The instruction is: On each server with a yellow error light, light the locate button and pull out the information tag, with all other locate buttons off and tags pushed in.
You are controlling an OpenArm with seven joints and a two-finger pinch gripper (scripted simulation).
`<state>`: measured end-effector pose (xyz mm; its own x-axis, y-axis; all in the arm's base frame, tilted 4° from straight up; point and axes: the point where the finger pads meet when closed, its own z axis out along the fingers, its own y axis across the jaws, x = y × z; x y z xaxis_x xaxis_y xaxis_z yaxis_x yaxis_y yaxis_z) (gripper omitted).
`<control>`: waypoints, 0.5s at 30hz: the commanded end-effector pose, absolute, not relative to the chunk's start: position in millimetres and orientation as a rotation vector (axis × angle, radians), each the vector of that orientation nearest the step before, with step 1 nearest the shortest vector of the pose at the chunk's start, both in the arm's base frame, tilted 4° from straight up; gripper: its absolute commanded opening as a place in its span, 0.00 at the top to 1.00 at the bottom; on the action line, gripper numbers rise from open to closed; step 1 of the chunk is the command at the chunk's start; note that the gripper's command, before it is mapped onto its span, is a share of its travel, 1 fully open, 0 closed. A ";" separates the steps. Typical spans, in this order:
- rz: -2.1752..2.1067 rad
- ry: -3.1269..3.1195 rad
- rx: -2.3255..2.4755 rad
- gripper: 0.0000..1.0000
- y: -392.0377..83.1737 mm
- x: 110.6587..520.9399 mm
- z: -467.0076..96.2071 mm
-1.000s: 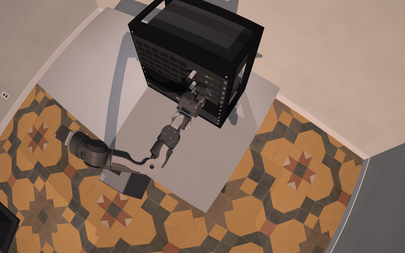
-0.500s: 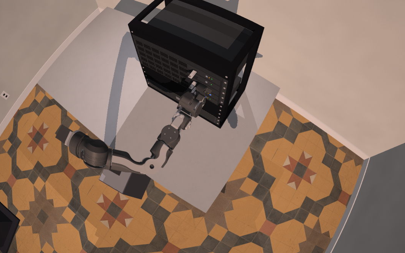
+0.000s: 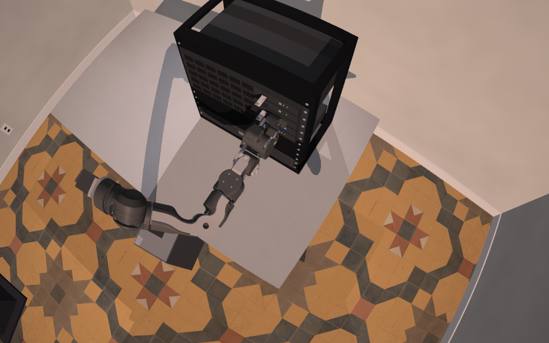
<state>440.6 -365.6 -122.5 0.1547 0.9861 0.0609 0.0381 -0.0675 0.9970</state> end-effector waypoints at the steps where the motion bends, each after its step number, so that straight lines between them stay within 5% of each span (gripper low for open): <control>1: 1.127 1.102 1.359 1.00 -361.6 442.0 -123.0; 15: 1.127 1.101 1.358 1.00 -358.9 424.4 -121.8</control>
